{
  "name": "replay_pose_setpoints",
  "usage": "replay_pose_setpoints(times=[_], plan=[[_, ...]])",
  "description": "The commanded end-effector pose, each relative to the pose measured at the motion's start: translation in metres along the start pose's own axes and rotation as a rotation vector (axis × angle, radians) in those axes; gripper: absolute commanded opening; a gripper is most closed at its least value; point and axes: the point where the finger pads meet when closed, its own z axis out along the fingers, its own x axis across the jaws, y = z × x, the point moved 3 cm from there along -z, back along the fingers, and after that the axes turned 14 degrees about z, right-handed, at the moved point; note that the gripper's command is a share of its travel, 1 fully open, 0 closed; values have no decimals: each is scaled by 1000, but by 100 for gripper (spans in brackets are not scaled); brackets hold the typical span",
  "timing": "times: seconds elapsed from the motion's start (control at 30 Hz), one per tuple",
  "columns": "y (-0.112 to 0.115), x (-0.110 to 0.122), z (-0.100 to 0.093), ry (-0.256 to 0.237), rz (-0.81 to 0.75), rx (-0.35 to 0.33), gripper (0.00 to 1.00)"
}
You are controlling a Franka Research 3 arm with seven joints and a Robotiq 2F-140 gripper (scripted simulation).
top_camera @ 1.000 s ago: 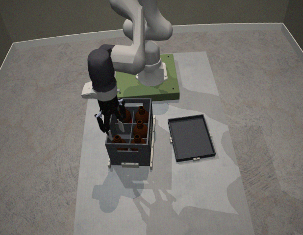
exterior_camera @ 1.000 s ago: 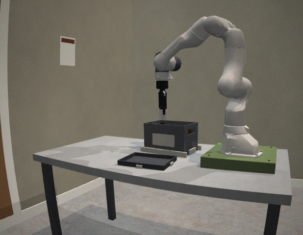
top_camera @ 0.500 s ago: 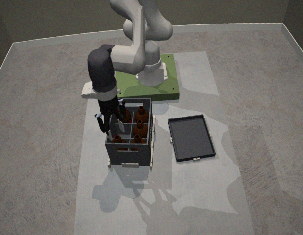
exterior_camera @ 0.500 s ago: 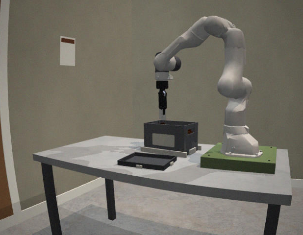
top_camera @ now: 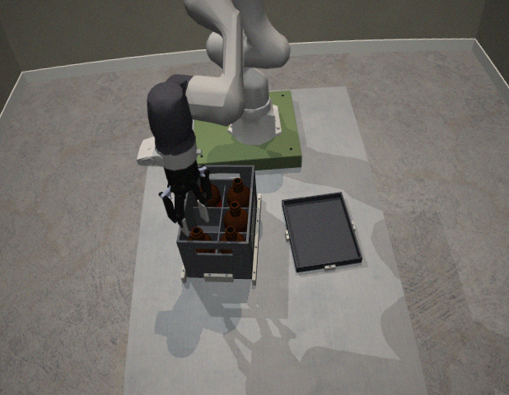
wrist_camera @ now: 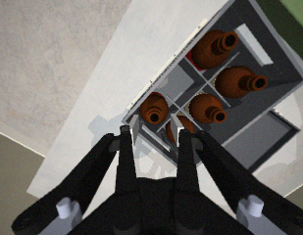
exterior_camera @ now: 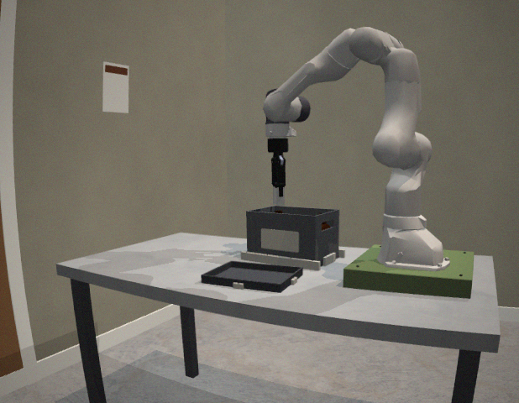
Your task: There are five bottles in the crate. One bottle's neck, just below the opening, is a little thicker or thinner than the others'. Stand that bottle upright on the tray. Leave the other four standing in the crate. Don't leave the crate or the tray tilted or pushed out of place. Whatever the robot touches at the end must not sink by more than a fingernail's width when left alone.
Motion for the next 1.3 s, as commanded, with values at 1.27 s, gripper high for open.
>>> replay_pose_setpoints(times=[1.27], plan=[[-2,-2,30,-2,-4,1,44]])
